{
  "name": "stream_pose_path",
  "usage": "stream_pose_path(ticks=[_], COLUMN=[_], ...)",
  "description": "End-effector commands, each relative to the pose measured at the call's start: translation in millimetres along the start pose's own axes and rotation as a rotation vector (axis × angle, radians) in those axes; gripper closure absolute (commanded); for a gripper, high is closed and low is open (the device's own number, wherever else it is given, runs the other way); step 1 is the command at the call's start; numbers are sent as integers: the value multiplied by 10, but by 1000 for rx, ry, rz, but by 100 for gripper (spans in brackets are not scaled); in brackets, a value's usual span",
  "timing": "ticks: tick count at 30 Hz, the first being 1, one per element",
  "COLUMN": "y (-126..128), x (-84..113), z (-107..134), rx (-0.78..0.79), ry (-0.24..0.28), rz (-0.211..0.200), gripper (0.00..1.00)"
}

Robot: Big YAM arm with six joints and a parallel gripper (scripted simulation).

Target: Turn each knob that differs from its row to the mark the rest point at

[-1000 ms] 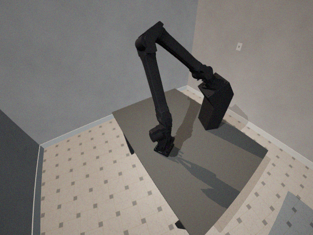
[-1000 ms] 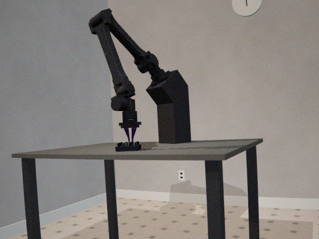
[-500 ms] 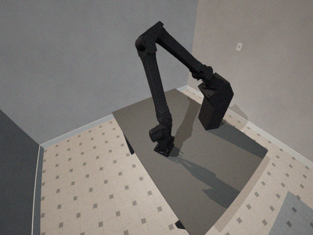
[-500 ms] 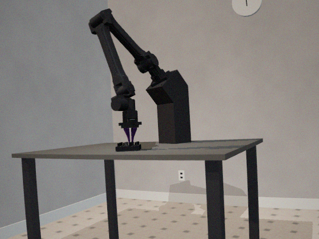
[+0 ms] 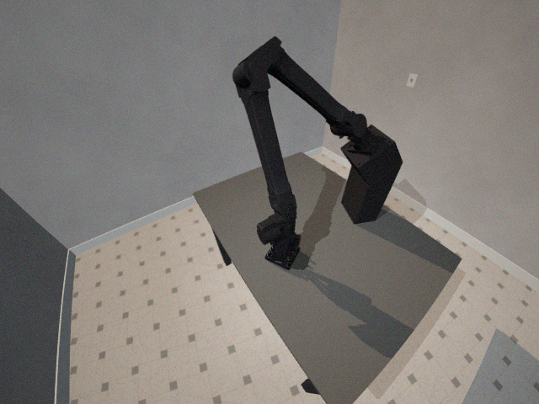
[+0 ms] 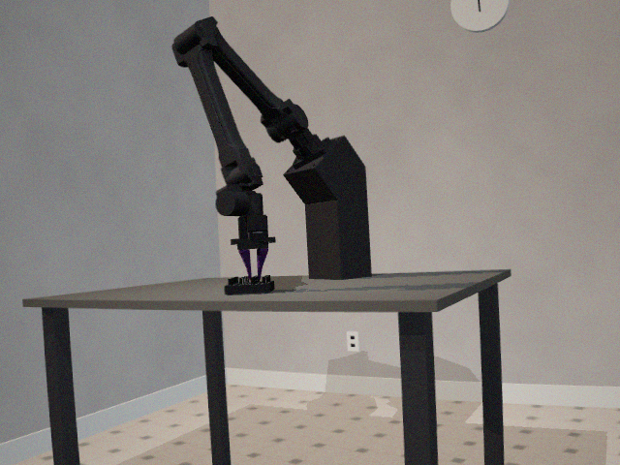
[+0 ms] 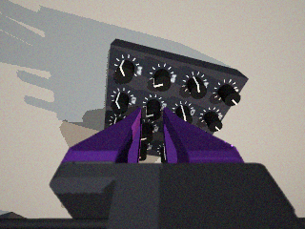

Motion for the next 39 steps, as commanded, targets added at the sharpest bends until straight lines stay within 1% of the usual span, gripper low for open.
stream_pose_path(ticks=[1, 10, 13, 15, 22, 24, 29, 31, 33, 39], y=[-10, -15, -30, 14, 10, 10, 5, -2, 55, 59], x=[-21, -7, 112, 161, 351, 351, 454, 469, 388, 383], z=[-4, -9, -39, -65, -66, -66, -60, -54, -22, -20], rx=[2, 2, 1, 4, -1, -1, -2, -4, 7, 9], ry=[-8, -10, -17, -20, -20, -20, -19, -18, 0, 1], rz=[3, 4, 5, 0, 3, 3, 3, 4, -10, -11], gripper=[81, 81, 81, 81, 81, 81, 81, 81, 81, 81])
Point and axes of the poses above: the point where the finger pads meet when closed, its own x axis back along the fingers, its own y axis across the jaws, z = x × y, the point moved 10 cm from there along x, back along the fingers, and after that the axes turned 4 degrees about -x, right-handed, at the moved point
